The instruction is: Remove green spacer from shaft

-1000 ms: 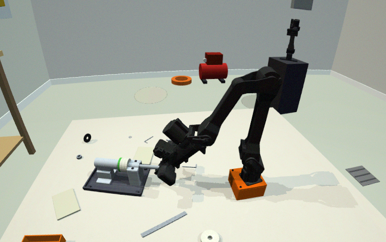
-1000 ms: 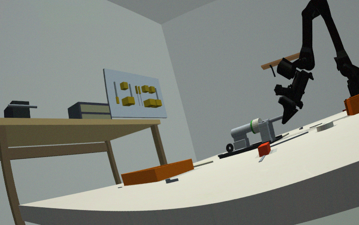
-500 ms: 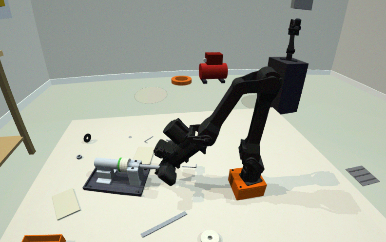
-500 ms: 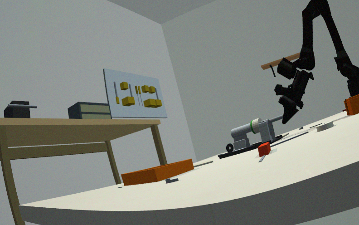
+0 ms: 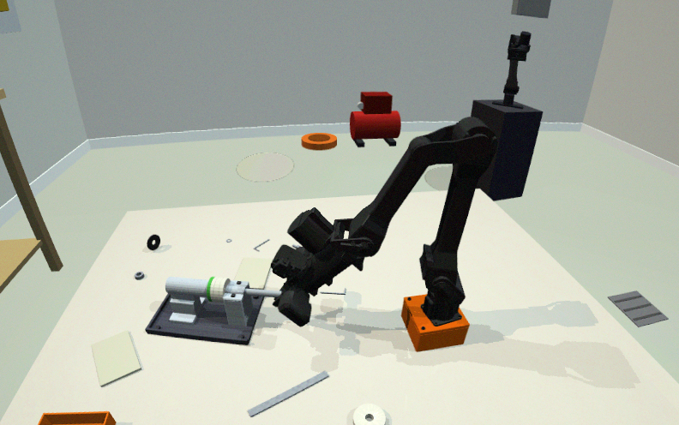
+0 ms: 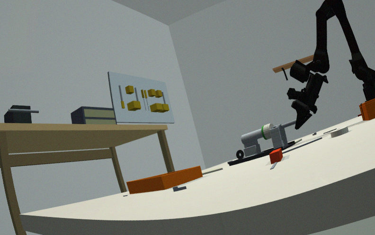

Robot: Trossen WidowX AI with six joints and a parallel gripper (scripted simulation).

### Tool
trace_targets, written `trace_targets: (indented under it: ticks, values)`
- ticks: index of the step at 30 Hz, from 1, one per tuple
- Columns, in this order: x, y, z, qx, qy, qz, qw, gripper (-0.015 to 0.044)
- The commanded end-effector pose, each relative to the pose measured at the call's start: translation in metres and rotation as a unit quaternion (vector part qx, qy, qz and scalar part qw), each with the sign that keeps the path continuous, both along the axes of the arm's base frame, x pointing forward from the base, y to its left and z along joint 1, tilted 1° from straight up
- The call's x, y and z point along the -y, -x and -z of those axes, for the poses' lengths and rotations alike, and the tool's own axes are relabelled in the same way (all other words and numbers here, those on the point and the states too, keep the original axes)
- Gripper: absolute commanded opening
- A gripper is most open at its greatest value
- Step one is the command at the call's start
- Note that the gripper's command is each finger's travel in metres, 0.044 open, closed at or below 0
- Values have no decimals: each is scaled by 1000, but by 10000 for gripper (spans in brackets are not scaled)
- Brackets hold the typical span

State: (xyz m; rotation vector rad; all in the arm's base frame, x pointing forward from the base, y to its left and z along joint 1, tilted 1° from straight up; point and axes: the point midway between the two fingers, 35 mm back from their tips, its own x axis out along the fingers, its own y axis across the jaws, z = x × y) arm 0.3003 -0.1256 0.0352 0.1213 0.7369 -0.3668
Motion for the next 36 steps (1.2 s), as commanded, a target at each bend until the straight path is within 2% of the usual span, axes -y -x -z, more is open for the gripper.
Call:
trace_targets:
  ticks: [1, 36]
  values:
    - [-1, 0, 0, 1, -1, -1, 1000, 0]
    - [-2, 3, 0, 0, -1, -1, 1000, 0]
